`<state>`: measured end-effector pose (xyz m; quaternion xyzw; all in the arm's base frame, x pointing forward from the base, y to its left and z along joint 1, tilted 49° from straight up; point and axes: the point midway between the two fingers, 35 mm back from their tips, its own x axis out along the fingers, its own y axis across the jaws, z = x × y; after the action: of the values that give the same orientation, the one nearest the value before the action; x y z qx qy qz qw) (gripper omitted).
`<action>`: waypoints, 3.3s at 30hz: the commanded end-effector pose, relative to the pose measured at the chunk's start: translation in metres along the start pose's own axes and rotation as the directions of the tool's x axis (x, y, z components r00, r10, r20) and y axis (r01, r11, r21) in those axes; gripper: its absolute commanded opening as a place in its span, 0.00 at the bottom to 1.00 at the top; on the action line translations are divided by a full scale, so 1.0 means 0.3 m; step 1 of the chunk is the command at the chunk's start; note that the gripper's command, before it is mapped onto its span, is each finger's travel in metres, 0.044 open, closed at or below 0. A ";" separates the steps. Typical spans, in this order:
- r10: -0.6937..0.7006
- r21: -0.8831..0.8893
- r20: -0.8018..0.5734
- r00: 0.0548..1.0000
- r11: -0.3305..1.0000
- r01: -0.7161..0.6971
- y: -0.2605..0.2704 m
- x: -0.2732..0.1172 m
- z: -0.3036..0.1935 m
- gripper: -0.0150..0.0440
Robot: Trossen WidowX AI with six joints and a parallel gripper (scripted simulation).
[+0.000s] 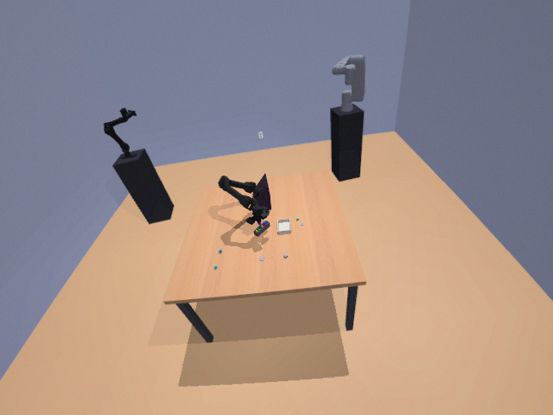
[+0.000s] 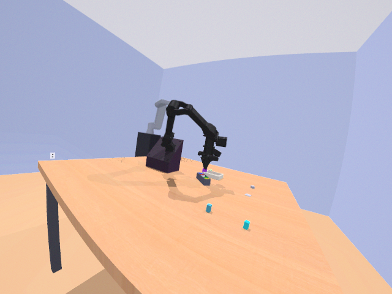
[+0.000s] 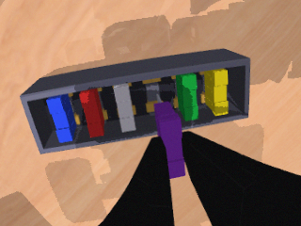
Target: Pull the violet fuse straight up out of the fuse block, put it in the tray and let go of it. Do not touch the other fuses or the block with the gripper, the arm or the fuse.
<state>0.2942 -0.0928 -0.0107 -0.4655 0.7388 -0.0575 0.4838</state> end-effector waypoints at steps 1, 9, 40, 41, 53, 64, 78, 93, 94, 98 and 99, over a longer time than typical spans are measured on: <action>0.001 0.008 0.005 1.000 1.000 -0.001 -0.005 -0.022 0.005 0.25; 0.002 0.008 0.008 1.000 1.000 -0.002 0.007 -0.043 0.027 0.25; 0.007 0.010 0.015 1.000 1.000 -0.007 0.392 -0.053 0.430 0.25; 0.006 0.011 0.014 1.000 1.000 -0.006 0.406 -0.052 0.437 0.25; 0.006 0.011 0.013 1.000 1.000 -0.006 0.416 -0.010 0.445 0.25; 0.005 0.011 0.013 1.000 1.000 -0.005 0.416 0.050 0.445 0.25; 0.006 0.018 0.020 1.000 1.000 -0.006 0.415 0.075 0.452 0.34; 0.006 0.011 0.013 1.000 1.000 -0.006 0.416 -0.051 0.443 0.81; 0.006 0.011 0.013 1.000 1.000 -0.006 0.416 -0.051 0.443 0.81; 0.006 0.011 0.013 1.000 1.000 -0.006 0.416 -0.051 0.443 0.81; 0.006 0.011 0.013 1.000 1.000 -0.006 0.416 -0.051 0.443 0.81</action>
<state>0.3207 0.0391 -0.1360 -0.4654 0.7317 -0.0553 0.4949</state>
